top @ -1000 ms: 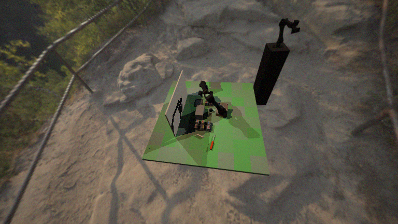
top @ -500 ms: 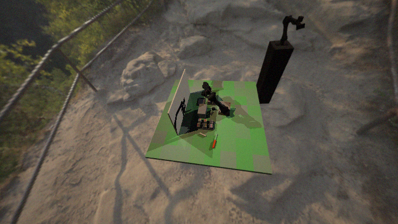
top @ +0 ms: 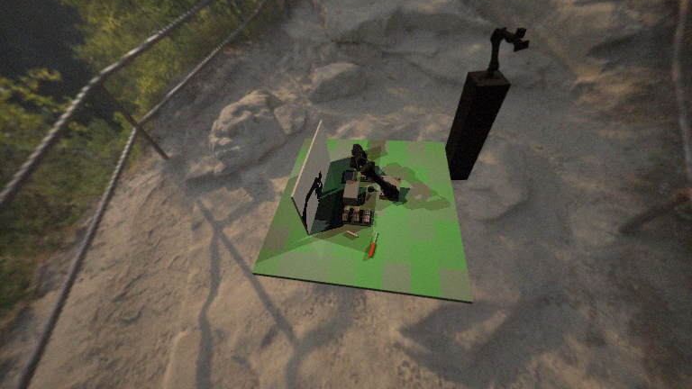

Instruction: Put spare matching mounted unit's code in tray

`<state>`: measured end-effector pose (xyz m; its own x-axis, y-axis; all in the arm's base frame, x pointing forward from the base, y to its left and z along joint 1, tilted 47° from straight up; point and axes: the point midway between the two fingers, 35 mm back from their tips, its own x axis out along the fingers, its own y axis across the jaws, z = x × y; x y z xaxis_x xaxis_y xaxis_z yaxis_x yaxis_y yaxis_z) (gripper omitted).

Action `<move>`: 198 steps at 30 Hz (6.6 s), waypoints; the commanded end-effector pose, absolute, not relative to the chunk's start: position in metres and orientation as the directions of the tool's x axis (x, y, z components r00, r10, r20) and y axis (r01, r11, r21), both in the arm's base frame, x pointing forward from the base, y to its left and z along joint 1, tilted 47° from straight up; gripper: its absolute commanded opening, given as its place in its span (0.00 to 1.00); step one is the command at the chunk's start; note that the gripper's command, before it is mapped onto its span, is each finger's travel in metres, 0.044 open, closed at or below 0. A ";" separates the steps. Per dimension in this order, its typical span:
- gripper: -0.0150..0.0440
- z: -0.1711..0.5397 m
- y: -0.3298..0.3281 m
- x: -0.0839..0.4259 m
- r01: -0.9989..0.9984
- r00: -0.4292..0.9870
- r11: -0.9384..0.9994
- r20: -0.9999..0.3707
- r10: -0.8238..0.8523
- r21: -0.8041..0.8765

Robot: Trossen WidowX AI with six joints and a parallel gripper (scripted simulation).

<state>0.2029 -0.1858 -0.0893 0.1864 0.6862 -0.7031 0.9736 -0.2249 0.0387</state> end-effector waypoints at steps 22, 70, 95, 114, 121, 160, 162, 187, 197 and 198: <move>0.76 -0.119 -0.156 0.212 0.972 0.192 -0.232 -0.699 0.689 0.038; 0.25 -0.130 -0.143 0.214 0.974 0.187 -0.225 -0.700 0.689 0.038; 0.25 -0.069 -0.205 0.198 0.971 0.191 -0.235 -0.696 0.692 0.033; 0.25 -0.028 -0.248 0.193 0.973 0.189 -0.229 -0.702 0.687 0.037; 0.25 -0.028 -0.259 0.217 0.975 0.186 -0.217 -0.708 0.681 0.047; 0.25 -0.035 -0.273 0.293 0.965 0.203 -0.260 -0.699 0.686 0.026; 0.25 -0.036 -0.272 0.294 0.965 0.203 -0.260 -0.699 0.686 0.026; 0.25 -0.051 -0.261 0.300 0.966 0.202 -0.256 -0.700 0.685 0.028; 0.25 -0.057 -0.256 0.303 0.967 0.202 -0.255 -0.700 0.685 0.030; 0.25 -0.057 -0.256 0.303 0.967 0.202 -0.255 -0.700 0.685 0.030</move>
